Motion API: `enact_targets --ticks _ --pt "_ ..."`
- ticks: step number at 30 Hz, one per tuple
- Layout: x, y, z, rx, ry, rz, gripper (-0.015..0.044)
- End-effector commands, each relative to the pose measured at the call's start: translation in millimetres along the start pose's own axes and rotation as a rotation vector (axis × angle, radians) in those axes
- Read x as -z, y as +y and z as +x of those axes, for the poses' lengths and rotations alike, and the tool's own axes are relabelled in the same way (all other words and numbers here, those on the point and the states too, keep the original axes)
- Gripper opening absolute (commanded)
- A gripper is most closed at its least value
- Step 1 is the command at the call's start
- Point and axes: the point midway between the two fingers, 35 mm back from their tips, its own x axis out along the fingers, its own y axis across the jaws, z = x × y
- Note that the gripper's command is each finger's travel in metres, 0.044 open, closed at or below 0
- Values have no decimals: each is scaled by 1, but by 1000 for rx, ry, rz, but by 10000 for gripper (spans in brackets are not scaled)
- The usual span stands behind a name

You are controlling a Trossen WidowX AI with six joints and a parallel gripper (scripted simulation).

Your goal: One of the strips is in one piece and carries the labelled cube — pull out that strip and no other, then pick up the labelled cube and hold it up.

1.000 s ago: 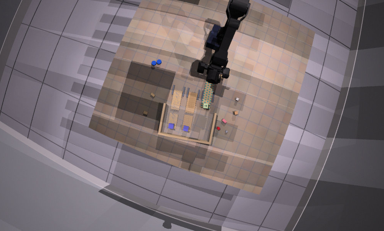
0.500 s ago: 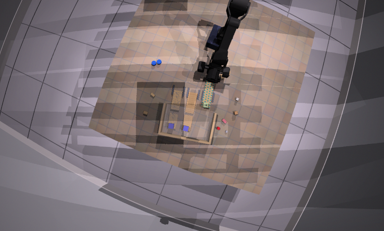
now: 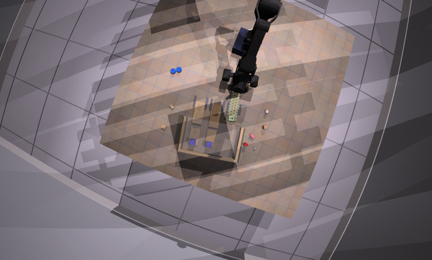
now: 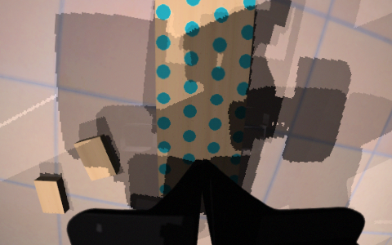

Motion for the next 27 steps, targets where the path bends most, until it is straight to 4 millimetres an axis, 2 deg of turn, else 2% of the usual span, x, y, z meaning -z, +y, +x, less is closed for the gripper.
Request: enact_targets --ticks 1,9,10,14,19,23,27 --pt "13 1 5 -7 40 -4 0" --pt "13 1 5 -7 40 -4 0" --pt "0 0 -2 0 2 0 0" --pt "-3 -1 -40 -6 36 -4 0" --pt "-3 -1 -42 -7 38 -4 0" --pt "-22 -2 -40 -8 36 -106 105" --pt "-34 -2 -41 -8 35 -116 210"
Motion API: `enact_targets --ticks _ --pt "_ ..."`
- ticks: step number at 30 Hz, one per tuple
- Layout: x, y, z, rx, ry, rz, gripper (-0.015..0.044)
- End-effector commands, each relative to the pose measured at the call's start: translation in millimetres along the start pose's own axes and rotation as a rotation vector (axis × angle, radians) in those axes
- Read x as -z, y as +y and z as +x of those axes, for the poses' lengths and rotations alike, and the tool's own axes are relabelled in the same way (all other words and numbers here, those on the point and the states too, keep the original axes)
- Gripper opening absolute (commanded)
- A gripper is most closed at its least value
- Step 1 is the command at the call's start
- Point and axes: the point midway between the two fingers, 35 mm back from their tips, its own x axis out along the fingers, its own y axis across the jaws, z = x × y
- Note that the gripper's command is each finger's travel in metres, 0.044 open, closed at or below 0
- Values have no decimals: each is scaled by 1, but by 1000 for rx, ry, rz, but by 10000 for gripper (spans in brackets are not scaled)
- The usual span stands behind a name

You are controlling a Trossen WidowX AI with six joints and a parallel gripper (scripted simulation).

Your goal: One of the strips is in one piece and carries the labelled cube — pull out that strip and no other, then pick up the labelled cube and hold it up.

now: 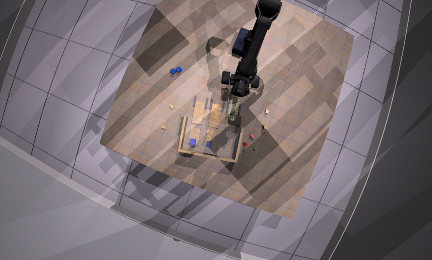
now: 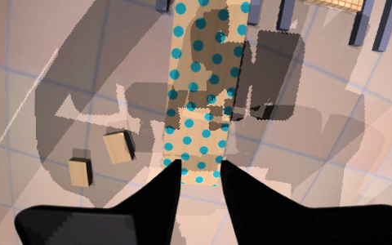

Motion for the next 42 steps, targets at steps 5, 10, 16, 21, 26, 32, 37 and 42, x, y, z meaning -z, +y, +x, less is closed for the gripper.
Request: enact_targets --ticks 5,10,16,21,26,32,37,42 --pt "-29 -2 -4 -3 0 -29 341" --pt "-46 -4 -6 -3 -1 -29 440" --pt "-66 -6 -9 -3 -2 -29 440" --pt "-83 -8 -12 -2 -4 -29 440" --pt "-100 -9 -14 -2 -5 -29 440" --pt "-120 -11 -17 -2 -7 -29 440" --pt "-137 -12 -20 -2 -8 -29 440" --pt "-155 -14 -22 -2 -9 -29 440"
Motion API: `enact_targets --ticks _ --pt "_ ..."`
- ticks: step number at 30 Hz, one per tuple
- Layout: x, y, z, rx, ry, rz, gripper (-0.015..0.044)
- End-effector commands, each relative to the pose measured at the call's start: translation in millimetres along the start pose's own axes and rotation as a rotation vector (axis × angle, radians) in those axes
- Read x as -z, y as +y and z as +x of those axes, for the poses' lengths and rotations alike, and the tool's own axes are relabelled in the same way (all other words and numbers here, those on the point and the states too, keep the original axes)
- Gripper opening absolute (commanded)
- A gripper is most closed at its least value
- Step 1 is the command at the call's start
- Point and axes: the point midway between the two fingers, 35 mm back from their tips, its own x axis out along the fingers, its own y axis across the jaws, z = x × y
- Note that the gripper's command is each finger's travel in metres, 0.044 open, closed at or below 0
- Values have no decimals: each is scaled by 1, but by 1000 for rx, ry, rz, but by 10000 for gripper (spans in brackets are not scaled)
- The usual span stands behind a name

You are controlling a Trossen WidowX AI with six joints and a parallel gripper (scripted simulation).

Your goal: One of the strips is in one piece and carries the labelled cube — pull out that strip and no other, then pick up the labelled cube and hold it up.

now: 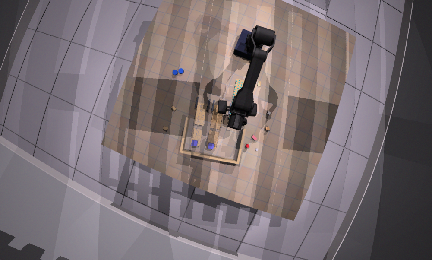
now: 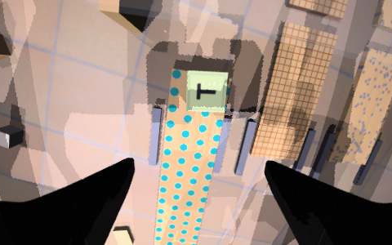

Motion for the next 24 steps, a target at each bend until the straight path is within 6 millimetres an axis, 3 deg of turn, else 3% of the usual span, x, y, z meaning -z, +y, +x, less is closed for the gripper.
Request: enact_targets --ticks 1,11,18,24 --pt "-16 -1 -1 -3 2 4 440" --pt "-46 -4 -3 -2 0 4 440" --pt "-46 -4 6 -2 0 4 256" --pt "-46 -4 16 -2 0 4 250"
